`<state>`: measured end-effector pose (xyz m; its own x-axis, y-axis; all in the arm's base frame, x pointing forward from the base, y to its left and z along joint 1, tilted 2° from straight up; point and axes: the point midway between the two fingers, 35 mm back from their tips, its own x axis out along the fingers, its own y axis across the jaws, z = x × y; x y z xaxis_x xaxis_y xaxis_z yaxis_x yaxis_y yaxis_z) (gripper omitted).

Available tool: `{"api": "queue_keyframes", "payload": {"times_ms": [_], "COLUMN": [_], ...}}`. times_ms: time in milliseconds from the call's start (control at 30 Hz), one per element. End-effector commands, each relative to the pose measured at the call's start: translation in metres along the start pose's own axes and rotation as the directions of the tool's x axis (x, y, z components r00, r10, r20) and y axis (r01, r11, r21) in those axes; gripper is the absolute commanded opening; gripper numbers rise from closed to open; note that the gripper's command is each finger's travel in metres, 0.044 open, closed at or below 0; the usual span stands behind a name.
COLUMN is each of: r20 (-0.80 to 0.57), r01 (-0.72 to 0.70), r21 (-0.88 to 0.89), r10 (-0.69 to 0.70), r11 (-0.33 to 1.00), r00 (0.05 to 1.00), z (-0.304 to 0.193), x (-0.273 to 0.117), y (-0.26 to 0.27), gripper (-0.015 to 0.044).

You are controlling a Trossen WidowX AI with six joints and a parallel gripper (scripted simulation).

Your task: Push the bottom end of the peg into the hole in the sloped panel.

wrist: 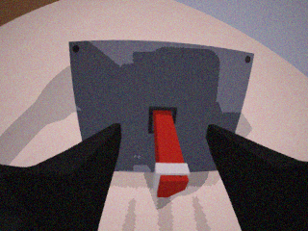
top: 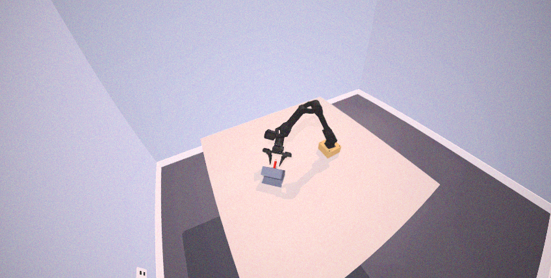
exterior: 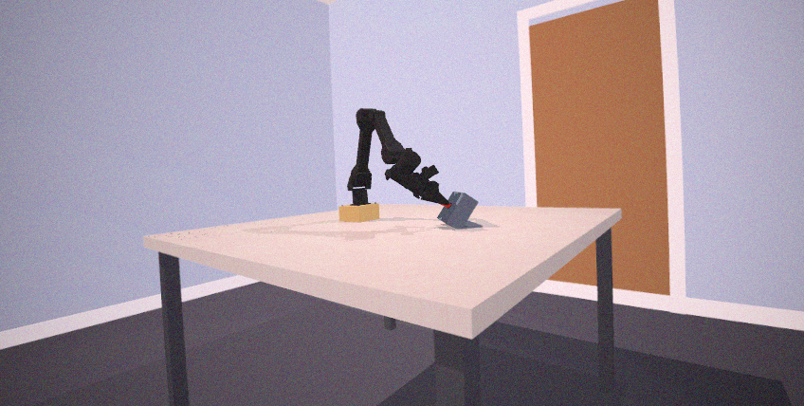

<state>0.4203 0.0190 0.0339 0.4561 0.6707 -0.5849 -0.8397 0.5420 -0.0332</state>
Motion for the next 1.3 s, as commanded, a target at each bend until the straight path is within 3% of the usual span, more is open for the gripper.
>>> {"api": "queue_keyframes", "payload": {"times_ms": [0,67,1267], "r20": [-0.001,-0.002,-0.021], "r01": [0.0,0.0,-0.003], "r21": [0.0,0.0,0.012], "r10": [0.0,0.0,0.003], "r11": [1.0,1.0,1.0], "r00": [1.0,1.0,1.0], "z": [0.0,0.0,-0.008], "x": [-0.002,-0.005,-0.073], "y": [0.0,-0.001,-0.004], "gripper": [0.0394,0.044,0.044]}}
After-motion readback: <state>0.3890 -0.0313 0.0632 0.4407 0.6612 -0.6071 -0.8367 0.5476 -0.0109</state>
